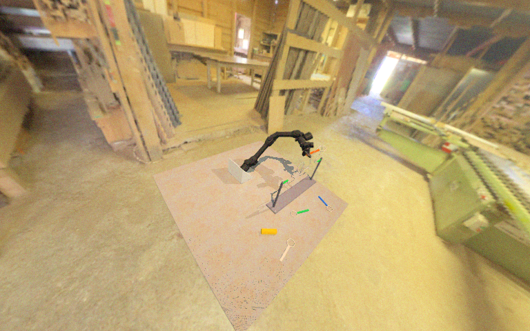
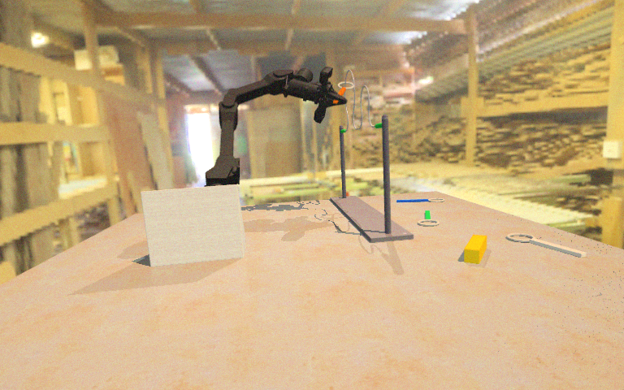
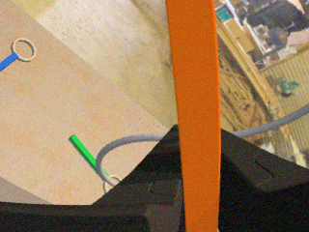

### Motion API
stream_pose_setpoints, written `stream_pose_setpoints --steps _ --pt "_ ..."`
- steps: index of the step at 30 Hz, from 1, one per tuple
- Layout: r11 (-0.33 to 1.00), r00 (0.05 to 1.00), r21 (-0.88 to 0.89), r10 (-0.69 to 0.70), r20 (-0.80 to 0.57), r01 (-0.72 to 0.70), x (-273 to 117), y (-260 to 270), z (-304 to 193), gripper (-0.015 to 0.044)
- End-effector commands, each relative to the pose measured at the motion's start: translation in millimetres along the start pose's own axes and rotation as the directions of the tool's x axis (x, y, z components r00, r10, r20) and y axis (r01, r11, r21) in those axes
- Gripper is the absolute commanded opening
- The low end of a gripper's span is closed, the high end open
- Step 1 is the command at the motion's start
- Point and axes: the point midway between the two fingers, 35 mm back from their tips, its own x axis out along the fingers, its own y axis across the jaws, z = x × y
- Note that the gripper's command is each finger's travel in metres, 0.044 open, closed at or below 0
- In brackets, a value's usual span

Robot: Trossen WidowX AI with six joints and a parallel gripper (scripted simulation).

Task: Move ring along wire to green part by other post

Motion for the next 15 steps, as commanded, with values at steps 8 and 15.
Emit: stream_pose_setpoints --steps 8,15 --pt "0.99 0.998 0.125 0.057 0.025 -0.06 -2.1 4.0 0.7 -0.015" --pt "0.975 0.995 0.201 0.092 0.041 -0.099 -1.8 7.0 1.1 -0.015"
